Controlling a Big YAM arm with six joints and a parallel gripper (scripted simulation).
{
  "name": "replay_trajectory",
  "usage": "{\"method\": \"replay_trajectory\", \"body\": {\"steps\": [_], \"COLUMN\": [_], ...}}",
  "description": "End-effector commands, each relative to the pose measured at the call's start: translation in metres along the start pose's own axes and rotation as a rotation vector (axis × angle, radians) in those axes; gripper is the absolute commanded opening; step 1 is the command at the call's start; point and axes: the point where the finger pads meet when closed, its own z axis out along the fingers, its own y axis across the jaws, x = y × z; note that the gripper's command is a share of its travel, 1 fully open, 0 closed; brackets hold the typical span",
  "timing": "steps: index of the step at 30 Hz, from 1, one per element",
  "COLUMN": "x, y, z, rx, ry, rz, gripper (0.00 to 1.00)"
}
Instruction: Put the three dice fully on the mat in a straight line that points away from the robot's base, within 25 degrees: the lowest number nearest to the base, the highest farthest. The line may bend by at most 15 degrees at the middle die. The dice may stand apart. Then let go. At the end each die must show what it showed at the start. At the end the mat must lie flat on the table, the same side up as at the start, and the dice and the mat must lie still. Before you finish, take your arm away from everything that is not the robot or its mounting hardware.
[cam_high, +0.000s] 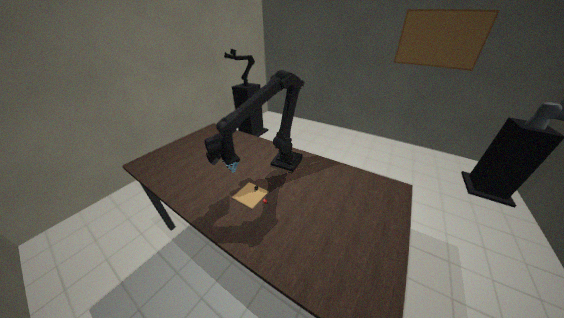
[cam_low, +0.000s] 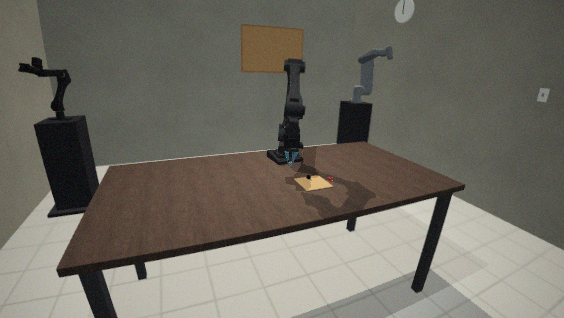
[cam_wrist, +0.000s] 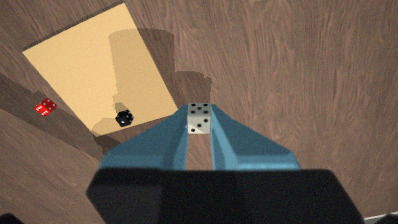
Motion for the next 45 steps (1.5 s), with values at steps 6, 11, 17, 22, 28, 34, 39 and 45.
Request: {"method": "replay_trajectory", "body": {"steps": [6, 11, 17, 22, 28, 34, 39, 45], "x": [-0.006, 0.006, 0.024, 0.025, 0.024, 0.024, 0.022, 0.023], "y": [0.0, 0.046, 0.109, 0.113, 0.122, 0.117, 0.118, 0.119], "z": [-0.007, -0.01, -0.013, -0.014, -0.011, -0.007, 0.004, 0.026], "rx": [-0.001, 0.001, -0.003, -0.001, -0.005, -0.003, -0.004, -0.004], "ry": [-0.013, -0.012, -0.014, -0.02, -0.011, -0.006, -0.007, -0.007], "rz": [-0.006, -0.112, -0.287, -0.297, -0.326, -0.311, -0.312, -0.315], "gripper": [0.11, 0.11, 0.11, 0.11, 0.11, 0.11, 0.11, 0.11]}}
